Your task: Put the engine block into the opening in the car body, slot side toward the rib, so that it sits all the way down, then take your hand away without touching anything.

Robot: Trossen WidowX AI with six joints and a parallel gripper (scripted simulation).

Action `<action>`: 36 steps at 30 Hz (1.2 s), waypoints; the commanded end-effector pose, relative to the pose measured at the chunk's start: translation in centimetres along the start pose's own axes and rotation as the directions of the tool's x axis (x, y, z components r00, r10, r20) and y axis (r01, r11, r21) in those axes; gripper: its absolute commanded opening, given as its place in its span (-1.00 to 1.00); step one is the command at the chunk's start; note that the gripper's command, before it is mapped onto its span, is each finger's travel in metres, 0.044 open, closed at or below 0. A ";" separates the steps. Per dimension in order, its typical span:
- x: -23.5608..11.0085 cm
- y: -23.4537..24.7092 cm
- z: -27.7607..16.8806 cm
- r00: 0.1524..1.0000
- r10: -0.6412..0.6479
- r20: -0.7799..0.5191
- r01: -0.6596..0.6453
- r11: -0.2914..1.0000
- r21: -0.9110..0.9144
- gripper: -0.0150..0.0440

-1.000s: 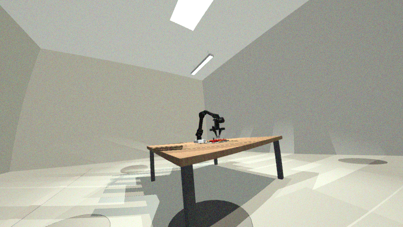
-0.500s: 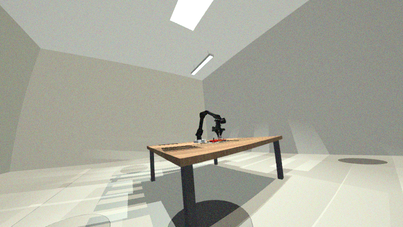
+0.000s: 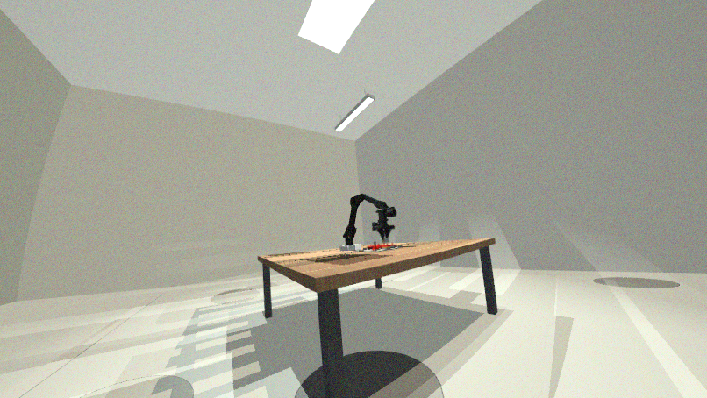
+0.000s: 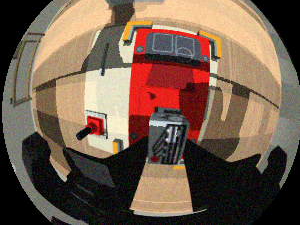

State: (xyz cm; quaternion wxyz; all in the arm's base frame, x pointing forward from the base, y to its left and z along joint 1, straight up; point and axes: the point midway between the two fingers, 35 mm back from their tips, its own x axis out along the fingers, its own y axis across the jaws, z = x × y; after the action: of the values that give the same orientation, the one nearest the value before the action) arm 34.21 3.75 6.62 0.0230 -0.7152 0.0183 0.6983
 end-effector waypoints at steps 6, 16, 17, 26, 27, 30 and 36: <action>0.0 -0.1 0.0 1.000 -0.001 -0.001 0.001 0.999 -0.043 0.04; 0.0 -0.1 0.0 1.000 -0.001 -0.001 0.001 0.993 0.119 0.04; 0.0 -0.1 0.0 1.000 -0.001 -0.001 0.001 0.989 0.148 0.04; 0.0 -0.1 0.0 1.000 -0.001 -0.001 0.001 0.995 0.098 0.04; 0.0 -0.1 0.0 1.000 -0.001 -0.001 0.001 0.997 0.076 0.04; 0.0 -0.1 0.0 1.000 -0.001 -0.001 0.001 1.000 0.000 0.04; 0.0 -0.1 0.0 1.000 -0.001 -0.001 0.001 0.995 -0.098 0.04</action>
State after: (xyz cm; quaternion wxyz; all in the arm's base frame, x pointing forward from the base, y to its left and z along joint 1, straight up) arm 34.15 3.82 6.56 0.0053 -0.7150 0.0013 0.6991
